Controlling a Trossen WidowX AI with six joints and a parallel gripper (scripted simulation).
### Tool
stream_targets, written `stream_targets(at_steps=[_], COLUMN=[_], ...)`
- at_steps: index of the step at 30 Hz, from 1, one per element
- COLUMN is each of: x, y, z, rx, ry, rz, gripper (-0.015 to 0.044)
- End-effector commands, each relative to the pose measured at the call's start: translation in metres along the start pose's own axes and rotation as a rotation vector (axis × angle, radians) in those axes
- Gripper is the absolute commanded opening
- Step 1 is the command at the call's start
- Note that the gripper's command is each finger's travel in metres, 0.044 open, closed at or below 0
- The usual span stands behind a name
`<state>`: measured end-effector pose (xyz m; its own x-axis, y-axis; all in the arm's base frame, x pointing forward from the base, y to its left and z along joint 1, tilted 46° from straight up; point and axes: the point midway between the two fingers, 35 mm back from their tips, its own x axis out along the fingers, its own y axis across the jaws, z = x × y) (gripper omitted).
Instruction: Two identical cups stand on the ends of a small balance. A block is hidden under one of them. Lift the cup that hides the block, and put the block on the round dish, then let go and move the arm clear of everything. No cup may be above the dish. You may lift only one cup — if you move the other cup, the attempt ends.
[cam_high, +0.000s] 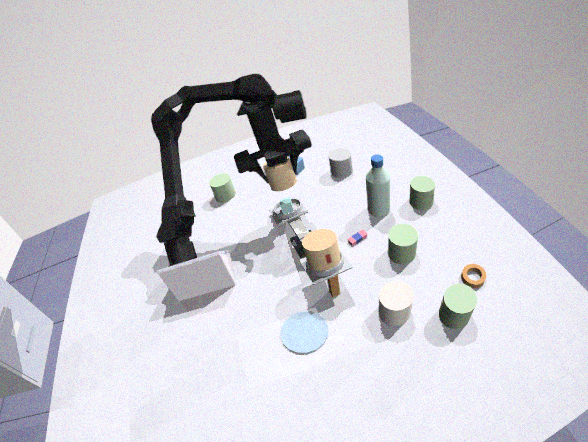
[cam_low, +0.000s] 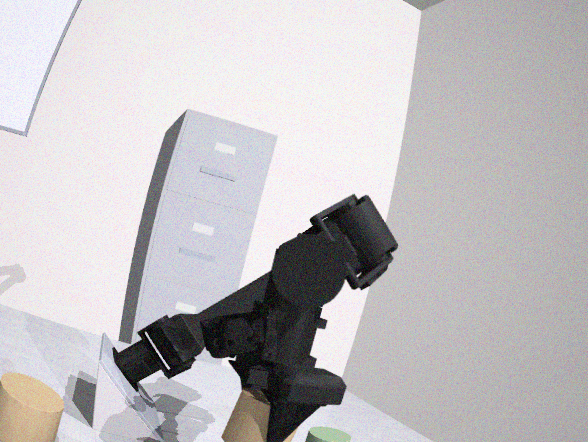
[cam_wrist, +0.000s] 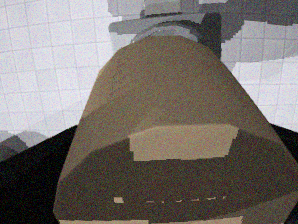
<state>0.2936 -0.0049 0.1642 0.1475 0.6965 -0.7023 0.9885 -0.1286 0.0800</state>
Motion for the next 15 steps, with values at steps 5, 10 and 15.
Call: stream_targets(at_steps=[5, 10, 15], x=[0.0, 0.0, 0.012], y=[0.0, 0.0, -0.01], z=[0.0, -0.001, -0.027], rx=[0.001, 0.001, -0.015], ry=[0.0, -0.001, -0.008], rz=[0.001, 0.001, -0.011], gripper=[0.0, 0.0, 0.0])
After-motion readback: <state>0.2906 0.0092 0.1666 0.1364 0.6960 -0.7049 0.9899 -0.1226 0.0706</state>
